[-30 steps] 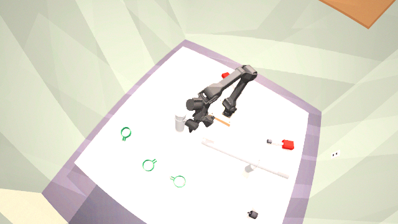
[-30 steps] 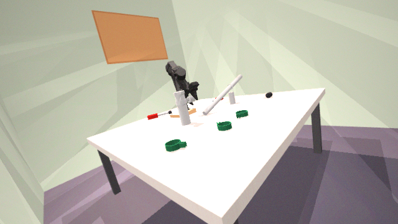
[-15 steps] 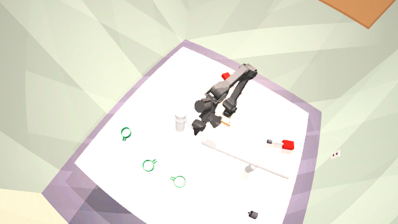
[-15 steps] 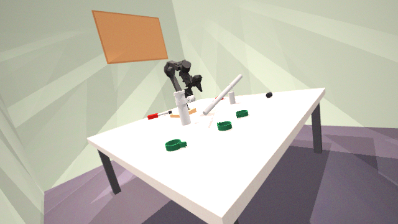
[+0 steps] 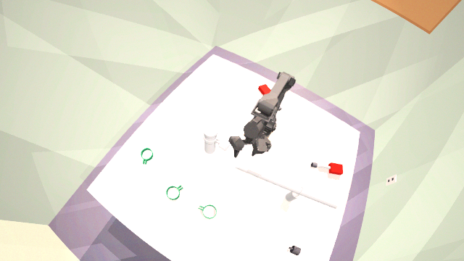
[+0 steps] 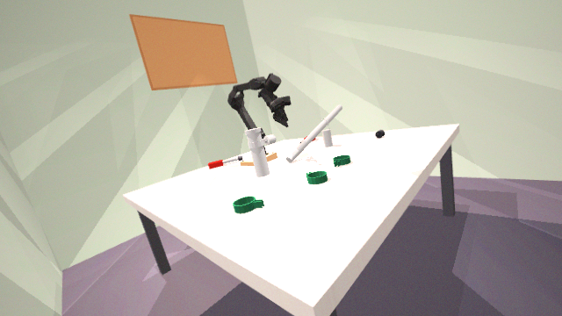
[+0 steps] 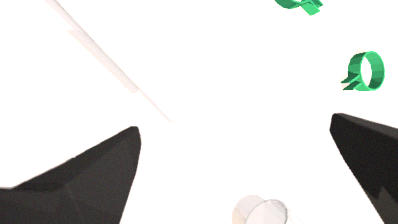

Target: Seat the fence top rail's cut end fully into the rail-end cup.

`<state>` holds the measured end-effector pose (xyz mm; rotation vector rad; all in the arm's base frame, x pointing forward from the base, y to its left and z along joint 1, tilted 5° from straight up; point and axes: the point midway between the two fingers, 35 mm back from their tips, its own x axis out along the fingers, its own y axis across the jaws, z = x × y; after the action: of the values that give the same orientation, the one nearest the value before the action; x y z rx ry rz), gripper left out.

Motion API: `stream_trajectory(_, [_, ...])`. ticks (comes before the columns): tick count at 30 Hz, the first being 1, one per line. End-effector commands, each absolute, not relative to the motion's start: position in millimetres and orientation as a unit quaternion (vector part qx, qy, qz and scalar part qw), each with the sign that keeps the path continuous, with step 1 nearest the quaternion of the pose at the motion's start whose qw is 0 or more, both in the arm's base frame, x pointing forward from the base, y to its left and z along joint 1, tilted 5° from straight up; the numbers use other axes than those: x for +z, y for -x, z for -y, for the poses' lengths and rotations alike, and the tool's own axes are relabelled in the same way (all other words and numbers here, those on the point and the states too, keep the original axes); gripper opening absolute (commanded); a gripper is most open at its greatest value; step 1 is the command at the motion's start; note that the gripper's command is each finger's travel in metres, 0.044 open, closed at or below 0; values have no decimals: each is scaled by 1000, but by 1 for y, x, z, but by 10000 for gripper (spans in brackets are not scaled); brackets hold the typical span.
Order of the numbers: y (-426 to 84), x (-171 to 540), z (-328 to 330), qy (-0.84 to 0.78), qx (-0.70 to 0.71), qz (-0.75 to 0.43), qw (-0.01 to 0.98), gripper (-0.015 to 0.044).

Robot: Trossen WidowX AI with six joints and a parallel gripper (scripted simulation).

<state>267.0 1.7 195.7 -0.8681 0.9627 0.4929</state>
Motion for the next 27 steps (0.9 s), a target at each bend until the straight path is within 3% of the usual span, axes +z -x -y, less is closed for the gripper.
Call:
stream_trajectory(1, [-256,223,-38,219,131,-480,839,440])
stream_trajectory(6, [-244,241,-62,82,62,-492,864,440])
stream_trajectory(20, [-245,239,-64,58,48,-499,863,440])
stream_trajectory(27, [-255,211,-79,-157,-104,-559,808,440])
